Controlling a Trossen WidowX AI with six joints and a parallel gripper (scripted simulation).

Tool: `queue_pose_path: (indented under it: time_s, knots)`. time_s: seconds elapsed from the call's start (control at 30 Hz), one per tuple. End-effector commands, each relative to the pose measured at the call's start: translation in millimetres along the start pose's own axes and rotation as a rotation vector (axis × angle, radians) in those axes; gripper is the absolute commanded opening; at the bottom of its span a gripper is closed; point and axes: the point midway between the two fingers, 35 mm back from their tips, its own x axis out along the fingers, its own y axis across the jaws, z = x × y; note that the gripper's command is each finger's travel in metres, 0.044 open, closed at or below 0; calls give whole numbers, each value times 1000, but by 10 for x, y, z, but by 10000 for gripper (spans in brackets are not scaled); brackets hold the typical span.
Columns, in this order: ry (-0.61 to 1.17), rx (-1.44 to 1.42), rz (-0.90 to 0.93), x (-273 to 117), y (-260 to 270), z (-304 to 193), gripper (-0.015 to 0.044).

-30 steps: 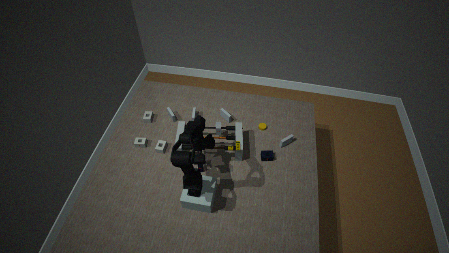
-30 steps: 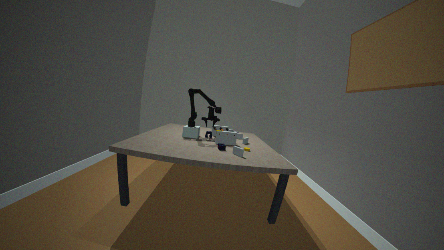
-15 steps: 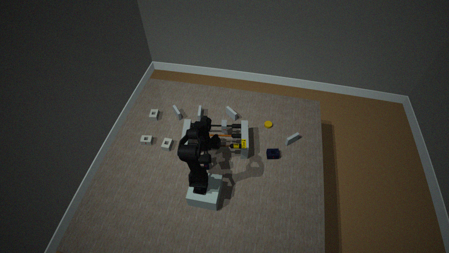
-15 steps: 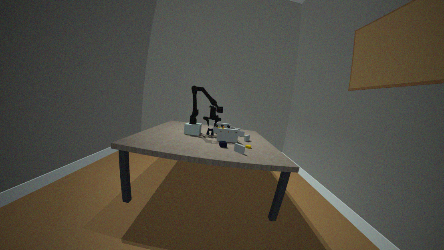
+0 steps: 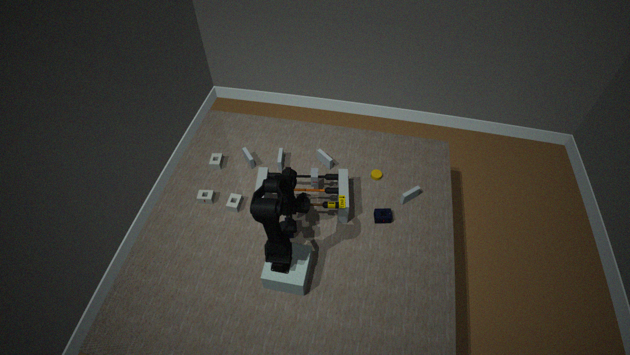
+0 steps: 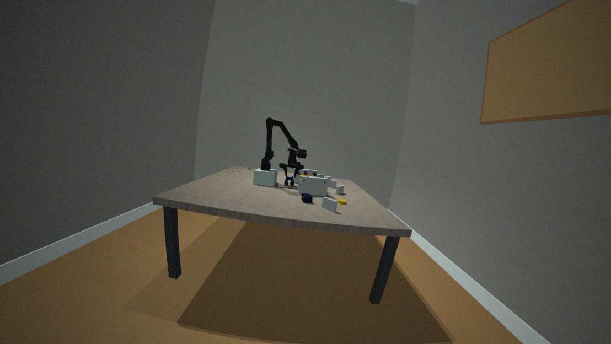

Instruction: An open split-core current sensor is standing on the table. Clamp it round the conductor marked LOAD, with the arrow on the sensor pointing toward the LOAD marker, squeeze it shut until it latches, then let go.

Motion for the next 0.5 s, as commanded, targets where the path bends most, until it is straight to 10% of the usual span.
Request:
queue_pose_path:
  time_s: [0.0,0.47]
  knots:
    - [-3,4,-16,80,-37,3,320]
    - [1,0,-3,42,-12,-2,247]
